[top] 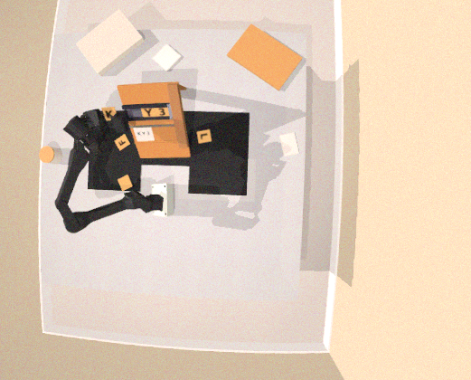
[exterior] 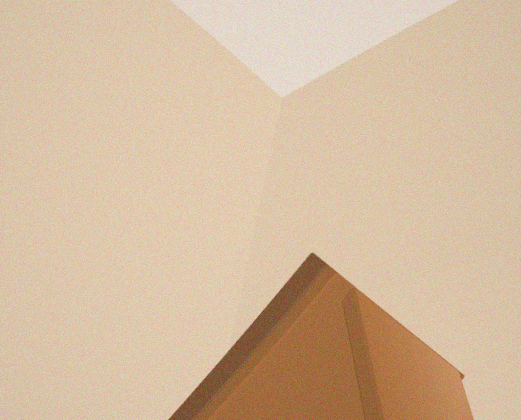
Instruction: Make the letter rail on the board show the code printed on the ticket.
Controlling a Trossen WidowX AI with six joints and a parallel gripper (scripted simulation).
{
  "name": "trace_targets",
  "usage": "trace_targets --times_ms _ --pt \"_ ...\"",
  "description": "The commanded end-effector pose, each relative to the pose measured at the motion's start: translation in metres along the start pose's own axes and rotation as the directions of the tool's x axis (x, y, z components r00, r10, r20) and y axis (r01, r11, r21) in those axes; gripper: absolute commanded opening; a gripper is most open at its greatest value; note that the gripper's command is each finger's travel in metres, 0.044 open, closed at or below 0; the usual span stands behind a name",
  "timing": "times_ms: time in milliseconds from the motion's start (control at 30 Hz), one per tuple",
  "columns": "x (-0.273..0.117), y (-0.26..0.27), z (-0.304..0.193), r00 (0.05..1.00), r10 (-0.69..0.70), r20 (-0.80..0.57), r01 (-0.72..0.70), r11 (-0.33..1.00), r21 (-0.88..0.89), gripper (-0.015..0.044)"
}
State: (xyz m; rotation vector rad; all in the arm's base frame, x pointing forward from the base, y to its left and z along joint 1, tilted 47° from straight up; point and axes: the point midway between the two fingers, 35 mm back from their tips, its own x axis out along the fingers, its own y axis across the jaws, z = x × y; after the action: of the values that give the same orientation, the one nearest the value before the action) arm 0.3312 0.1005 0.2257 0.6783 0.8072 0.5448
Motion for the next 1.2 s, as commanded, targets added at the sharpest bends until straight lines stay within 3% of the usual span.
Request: trace_targets --times_ms 0,1167 --pt "0.002 -0.004 -0.003 1.0 0.0 -0.009 0.0 1.0 0.003 0.0" --pt "0.002 -0.022 -0.003 1.0 -0.001 -0.009 0.001 1.0 0.003 0.0"
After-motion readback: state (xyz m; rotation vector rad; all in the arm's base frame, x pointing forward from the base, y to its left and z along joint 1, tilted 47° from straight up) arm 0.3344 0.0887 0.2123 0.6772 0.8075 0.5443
